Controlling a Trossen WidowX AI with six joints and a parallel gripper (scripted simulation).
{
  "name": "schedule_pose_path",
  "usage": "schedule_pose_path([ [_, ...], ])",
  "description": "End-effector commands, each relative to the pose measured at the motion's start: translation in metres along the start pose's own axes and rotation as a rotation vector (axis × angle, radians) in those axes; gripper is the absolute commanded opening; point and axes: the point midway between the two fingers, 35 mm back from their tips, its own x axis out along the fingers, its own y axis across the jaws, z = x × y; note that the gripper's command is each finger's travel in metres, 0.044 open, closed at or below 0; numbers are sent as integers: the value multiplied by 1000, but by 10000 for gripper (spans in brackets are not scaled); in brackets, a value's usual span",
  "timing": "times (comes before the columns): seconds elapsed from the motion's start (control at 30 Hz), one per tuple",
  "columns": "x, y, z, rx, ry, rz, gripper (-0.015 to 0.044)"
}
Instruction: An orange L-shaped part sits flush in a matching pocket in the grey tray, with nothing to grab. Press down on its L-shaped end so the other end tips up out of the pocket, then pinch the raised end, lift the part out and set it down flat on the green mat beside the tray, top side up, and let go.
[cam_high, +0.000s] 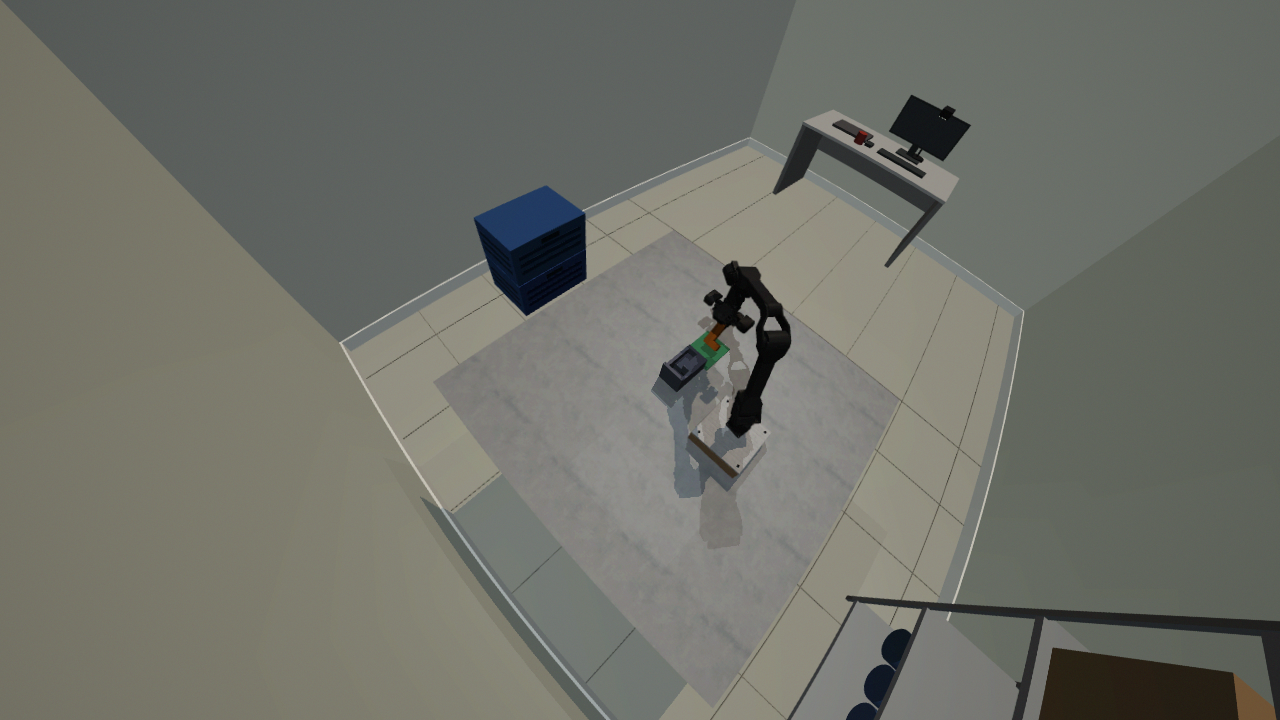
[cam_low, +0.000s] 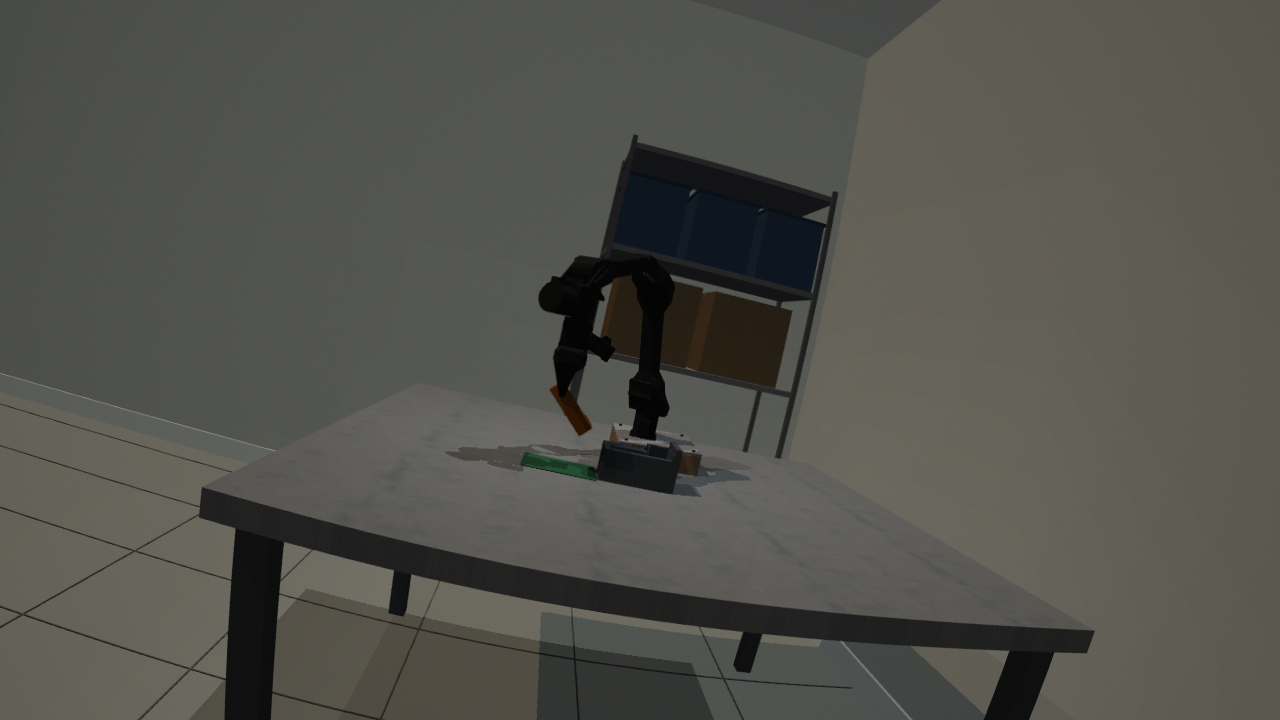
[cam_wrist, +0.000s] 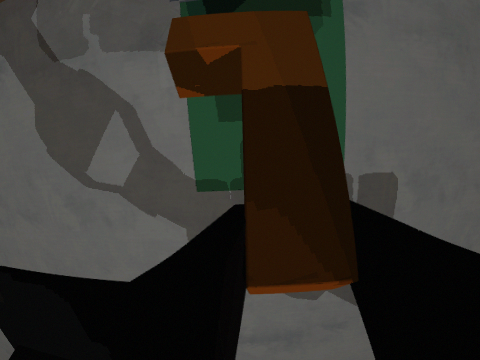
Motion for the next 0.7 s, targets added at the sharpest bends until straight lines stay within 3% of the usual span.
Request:
schedule_pose_path([
  [0.0,6,-1,0,-6,-4,-3,0],
  [0.67,39,-1,0,-6,-4,-3,0],
])
